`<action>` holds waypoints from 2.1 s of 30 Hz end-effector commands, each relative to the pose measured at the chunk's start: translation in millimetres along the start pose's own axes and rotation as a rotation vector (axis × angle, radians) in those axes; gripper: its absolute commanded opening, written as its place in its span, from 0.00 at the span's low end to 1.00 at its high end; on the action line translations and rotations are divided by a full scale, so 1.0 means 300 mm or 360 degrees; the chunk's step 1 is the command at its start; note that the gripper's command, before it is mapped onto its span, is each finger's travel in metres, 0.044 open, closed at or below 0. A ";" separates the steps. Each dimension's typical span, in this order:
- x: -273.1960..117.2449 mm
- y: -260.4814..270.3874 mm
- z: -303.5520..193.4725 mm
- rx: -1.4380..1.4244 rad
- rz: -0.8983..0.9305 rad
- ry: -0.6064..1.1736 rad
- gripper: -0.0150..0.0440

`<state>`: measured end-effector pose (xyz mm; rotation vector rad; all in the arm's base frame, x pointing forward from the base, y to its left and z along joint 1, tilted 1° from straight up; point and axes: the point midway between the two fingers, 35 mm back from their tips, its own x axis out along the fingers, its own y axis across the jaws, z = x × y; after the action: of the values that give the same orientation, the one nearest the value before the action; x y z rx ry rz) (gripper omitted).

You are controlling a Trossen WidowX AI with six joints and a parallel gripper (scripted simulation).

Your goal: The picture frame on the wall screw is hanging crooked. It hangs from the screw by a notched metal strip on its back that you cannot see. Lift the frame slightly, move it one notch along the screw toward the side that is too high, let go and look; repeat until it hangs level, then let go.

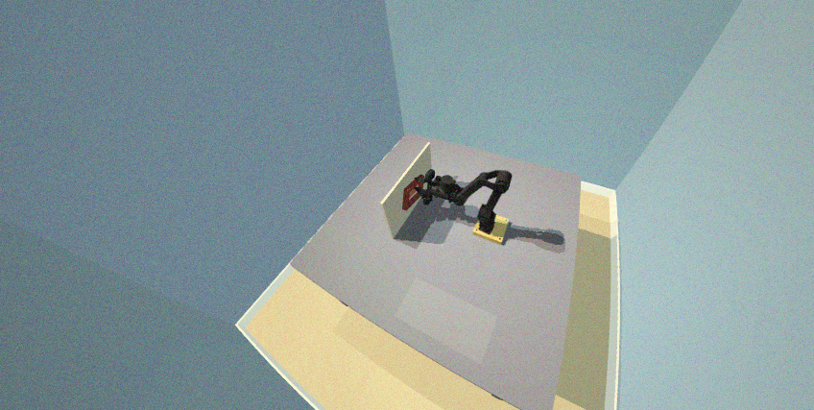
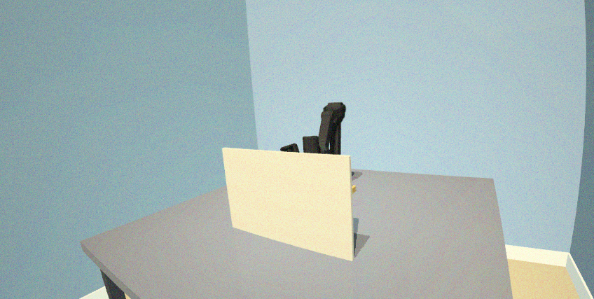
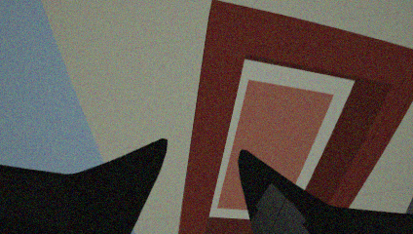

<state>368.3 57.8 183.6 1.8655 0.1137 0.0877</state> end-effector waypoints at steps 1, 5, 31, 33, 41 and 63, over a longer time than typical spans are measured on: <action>0.001 0.003 -0.004 0.0005 0.0004 0.0011 0.69; 0.001 0.003 -0.004 0.0005 0.0004 0.0011 0.69; 0.001 0.004 -0.006 0.0005 0.0004 0.0011 0.34; 0.001 0.004 -0.006 0.0005 0.0004 0.0011 0.32; 0.001 0.004 -0.006 0.0005 0.0004 0.0011 0.25; 0.001 0.023 -0.003 0.0005 0.0004 0.0011 0.25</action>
<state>368.5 57.4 185.8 1.8645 0.1229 0.0855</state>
